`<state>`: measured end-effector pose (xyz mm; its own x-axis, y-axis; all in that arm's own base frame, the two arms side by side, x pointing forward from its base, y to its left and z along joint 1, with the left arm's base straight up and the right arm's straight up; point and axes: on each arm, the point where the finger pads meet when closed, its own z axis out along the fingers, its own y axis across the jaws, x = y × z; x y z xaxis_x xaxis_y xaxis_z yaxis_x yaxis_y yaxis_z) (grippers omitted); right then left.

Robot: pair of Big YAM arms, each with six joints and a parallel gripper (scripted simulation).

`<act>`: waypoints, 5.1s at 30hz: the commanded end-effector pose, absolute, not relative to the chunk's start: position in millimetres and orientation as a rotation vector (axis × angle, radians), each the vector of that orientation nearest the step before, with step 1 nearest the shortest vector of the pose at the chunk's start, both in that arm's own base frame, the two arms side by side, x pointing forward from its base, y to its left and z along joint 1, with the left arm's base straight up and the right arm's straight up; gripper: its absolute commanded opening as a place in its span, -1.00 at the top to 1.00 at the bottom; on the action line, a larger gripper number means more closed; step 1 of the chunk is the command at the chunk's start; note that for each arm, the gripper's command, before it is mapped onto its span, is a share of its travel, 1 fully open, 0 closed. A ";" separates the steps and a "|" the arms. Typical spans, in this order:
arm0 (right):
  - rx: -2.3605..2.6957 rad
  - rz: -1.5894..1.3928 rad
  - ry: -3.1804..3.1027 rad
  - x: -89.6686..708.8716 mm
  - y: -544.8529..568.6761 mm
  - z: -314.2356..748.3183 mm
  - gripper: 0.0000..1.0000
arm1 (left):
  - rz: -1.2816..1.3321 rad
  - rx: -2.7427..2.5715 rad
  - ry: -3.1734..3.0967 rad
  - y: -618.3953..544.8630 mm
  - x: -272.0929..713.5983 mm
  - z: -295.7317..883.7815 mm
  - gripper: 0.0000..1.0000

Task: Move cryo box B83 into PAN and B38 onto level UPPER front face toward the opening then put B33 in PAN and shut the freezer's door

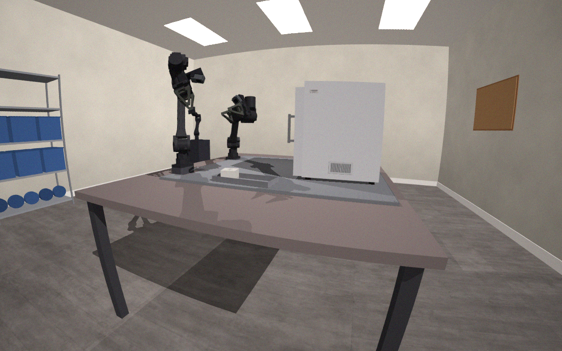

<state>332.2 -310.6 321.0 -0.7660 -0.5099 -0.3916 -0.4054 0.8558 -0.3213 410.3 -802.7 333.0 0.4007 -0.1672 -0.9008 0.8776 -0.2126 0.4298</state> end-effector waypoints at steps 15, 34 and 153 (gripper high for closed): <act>-0.554 -0.319 2.502 373.1 -245.0 317.1 0.40 | -1.049 1.381 0.654 -776.8 425.0 395.5 1.00; -0.439 -0.280 2.452 400.4 -168.8 296.1 0.40 | -1.017 1.338 0.669 -744.3 430.1 469.0 1.00; -0.074 0.047 2.197 613.5 79.2 285.2 -1.00 | -0.718 0.782 0.478 -413.7 300.7 881.1 1.00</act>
